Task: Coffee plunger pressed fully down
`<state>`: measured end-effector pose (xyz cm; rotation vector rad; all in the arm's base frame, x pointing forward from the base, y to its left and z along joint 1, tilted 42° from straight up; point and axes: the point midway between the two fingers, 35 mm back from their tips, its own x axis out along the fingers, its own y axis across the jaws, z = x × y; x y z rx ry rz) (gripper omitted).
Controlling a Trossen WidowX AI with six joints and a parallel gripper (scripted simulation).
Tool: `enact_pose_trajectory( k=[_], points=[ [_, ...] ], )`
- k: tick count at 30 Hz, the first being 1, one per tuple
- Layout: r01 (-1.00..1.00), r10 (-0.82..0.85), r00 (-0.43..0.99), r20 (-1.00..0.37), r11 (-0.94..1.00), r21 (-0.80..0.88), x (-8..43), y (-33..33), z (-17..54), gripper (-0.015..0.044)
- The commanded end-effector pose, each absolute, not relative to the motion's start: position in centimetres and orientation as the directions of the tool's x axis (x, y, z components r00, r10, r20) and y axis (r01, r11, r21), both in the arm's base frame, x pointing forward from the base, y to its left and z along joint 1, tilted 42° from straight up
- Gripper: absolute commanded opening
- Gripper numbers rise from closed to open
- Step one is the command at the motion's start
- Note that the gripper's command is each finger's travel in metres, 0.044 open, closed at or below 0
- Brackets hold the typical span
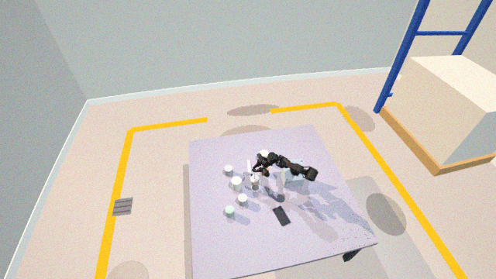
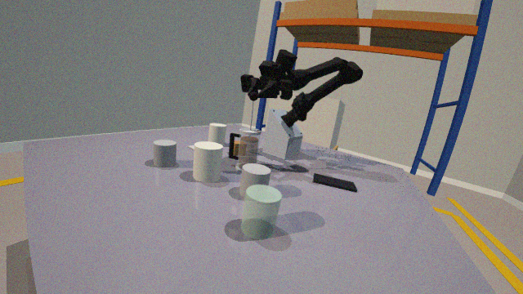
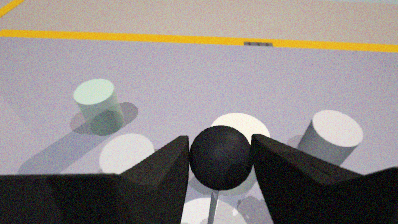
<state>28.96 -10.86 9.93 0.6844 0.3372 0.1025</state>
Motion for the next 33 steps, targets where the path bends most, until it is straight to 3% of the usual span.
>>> enact_pose_trajectory(
  k=[1, 33],
  points=[
    [0.035, 0.224, 0.925, -0.306, 0.753, 0.657, 28.9, -9.6, 7.9, 0.0117],
    [0.032, 0.223, 0.929, -0.296, 0.749, 0.662, 30.8, -6.3, 4.1, 0.0117]
  ],
)
